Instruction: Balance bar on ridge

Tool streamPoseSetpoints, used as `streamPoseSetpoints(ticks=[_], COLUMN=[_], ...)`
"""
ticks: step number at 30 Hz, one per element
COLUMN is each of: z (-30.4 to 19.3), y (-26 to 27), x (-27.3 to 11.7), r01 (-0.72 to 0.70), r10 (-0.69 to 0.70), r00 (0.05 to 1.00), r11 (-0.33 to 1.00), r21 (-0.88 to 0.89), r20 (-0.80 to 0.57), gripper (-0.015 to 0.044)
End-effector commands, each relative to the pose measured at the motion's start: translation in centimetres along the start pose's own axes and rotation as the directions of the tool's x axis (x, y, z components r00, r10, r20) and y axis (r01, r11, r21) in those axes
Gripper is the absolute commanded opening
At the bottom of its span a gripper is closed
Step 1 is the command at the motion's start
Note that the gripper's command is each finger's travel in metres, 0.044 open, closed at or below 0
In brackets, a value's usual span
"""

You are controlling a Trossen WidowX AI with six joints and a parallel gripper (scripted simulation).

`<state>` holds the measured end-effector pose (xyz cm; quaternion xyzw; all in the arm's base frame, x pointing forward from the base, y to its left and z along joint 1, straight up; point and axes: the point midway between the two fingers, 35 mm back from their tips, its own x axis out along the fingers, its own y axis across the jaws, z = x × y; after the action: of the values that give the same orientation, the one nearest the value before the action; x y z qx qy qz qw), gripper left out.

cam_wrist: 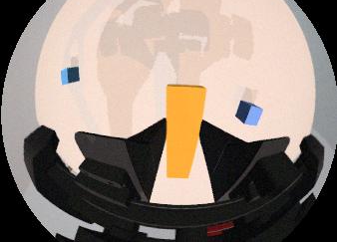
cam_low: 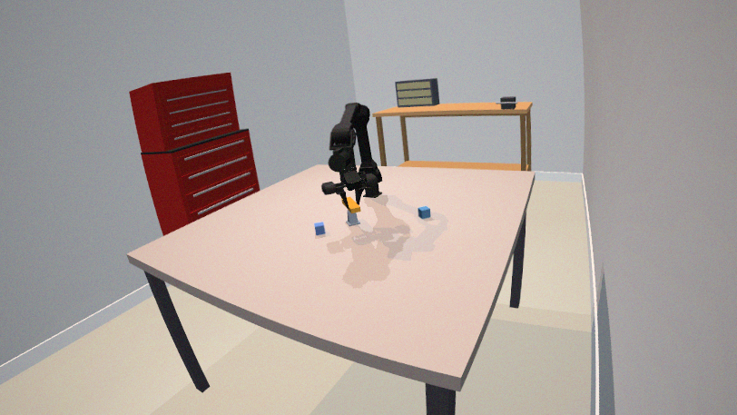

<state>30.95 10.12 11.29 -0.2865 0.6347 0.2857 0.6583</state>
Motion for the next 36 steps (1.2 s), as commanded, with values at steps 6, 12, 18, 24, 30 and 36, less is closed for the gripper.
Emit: streamPoseSetpoints(ticks=[6,12,18,24,30,36], z=[-0.01,-0.01,-0.01,-0.01,-0.01,-0.02], y=[-0.04,-0.04,-0.04,-0.04,-0.04,-0.04], x=[0.01,0.06,0.11,0.16,0.21,0.26], r01=[0.002,0.002,0.002,0.002,0.002,0.002], r10=[-0.002,-0.002,-0.002,-0.002,-0.002,-0.002], r00=[1.000,1.000,1.000,1.000,1.000,1.000], r11=[1.000,1.000,1.000,1.000,1.000,1.000], r21=[0.003,0.003,0.003,0.003,0.003,0.003], r20=[-0.001,-0.001,-0.001,-0.001,-0.001,-0.001], gripper=[0.0000,0.0000,0.0000,0.0000,0.0000,0.0000])
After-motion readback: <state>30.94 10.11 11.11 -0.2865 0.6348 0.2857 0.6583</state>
